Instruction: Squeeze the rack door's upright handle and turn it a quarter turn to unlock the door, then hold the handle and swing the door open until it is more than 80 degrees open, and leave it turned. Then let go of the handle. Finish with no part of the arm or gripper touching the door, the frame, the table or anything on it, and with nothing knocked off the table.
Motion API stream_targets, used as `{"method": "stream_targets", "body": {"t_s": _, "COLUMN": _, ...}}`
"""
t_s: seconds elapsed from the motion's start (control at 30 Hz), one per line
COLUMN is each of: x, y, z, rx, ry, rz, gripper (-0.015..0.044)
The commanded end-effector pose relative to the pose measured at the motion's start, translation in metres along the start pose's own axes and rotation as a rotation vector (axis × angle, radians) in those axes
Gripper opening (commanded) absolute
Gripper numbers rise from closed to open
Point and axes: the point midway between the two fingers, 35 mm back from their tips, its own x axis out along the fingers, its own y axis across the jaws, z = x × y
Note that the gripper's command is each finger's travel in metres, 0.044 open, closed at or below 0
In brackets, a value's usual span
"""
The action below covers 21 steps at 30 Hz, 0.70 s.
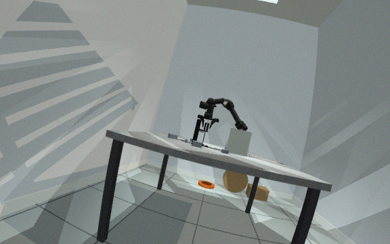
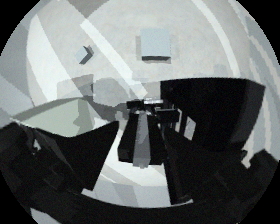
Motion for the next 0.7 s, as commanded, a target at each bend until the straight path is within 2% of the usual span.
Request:
{"method": "stream_targets", "body": {"t_s": 0.0, "x": -0.0003, "y": -0.0003, "z": -0.0001, "rx": 0.188, "ry": 0.000, "rz": -0.002, "gripper": 0.0288}}
{"method": "stream_targets", "body": {"t_s": 0.67, "x": -0.0003, "y": -0.0003, "z": -0.0001, "rx": 1.179, "ry": -0.001, "rz": -0.002, "gripper": 0.0288}}
